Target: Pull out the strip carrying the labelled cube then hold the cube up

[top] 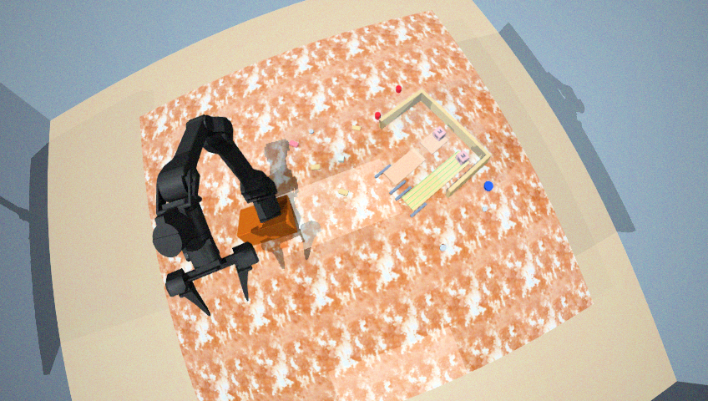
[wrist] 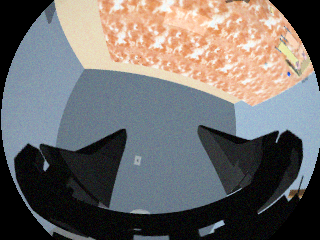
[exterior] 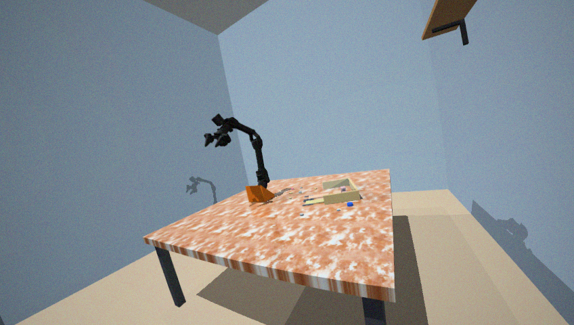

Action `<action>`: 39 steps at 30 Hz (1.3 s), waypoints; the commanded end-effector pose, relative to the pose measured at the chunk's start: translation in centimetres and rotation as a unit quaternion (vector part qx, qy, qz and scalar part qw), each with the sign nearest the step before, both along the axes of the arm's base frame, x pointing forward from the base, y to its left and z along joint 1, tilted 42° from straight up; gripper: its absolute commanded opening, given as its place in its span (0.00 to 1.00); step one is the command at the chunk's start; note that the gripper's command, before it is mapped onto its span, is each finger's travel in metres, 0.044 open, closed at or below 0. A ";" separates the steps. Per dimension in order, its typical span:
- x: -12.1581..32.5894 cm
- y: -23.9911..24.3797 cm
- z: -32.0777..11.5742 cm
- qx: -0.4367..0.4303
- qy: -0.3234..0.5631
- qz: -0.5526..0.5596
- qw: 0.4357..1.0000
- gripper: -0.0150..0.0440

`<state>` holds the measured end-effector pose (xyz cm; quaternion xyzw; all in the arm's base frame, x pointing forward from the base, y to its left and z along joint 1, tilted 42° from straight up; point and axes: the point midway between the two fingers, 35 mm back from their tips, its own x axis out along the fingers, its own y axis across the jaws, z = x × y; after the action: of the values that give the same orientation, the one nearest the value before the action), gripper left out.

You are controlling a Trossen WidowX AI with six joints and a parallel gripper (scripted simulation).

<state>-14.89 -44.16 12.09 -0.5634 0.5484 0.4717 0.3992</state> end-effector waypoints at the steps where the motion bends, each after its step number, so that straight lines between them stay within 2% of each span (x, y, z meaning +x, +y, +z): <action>1: 0.3 -0.1 0.0 -0.002 0.000 0.009 1.000 0.93; 5: 6.5 -1.2 0.2 -0.043 0.001 0.190 0.981 0.93; 10: 15.8 -0.9 0.5 -0.117 0.015 0.446 0.887 0.93; 13: 21.2 0.4 0.7 -0.167 0.030 0.581 0.796 0.93; 16: 26.3 2.4 1.0 -0.221 0.047 0.695 0.682 0.93; 21: 32.9 6.8 1.3 -0.303 0.078 0.817 0.484 0.93; 26: 38.4 12.5 1.6 -0.387 0.114 0.878 0.256 0.93; 30: 41.6 17.9 1.8 -0.452 0.143 0.878 0.067 0.93; 36: 44.2 26.8 1.9 -0.542 0.188 0.794 -0.202 0.93; 39: 44.5 30.9 1.8 -0.577 0.208 0.726 -0.312 0.93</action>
<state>29.32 -18.96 14.33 0.4734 0.2227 -0.0599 0.8501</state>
